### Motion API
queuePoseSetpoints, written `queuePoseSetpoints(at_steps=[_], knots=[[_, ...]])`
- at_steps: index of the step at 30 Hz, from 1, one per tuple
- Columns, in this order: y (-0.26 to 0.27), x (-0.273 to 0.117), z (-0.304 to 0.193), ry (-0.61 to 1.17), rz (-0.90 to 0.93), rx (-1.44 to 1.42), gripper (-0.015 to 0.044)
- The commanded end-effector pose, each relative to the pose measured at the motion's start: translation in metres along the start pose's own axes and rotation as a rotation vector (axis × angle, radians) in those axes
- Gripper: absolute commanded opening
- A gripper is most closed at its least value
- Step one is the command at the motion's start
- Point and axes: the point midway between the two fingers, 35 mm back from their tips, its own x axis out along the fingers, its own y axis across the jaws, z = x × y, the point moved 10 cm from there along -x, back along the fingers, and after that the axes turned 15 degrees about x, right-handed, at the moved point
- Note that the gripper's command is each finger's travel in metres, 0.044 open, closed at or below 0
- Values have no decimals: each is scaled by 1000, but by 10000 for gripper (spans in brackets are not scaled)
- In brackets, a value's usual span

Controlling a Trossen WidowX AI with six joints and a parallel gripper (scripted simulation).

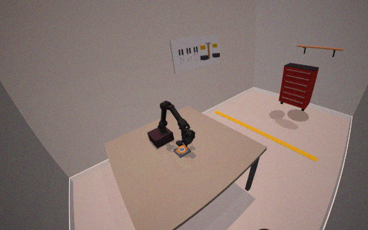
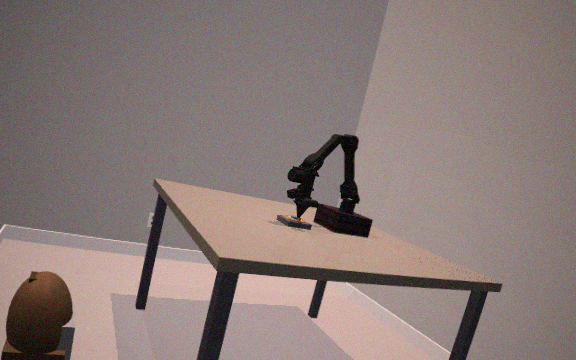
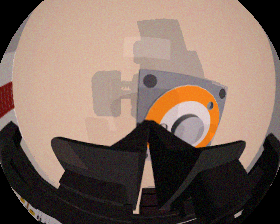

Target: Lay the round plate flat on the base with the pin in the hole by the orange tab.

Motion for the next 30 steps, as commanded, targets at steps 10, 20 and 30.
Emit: queuePoseSetpoints(at_steps=[10,20,30], knots=[[-3,-46,-4,2,5,4,0],[-3,-38,-3,2,-1,3,0],[-3,-38,-3,2,-1,3,0]])
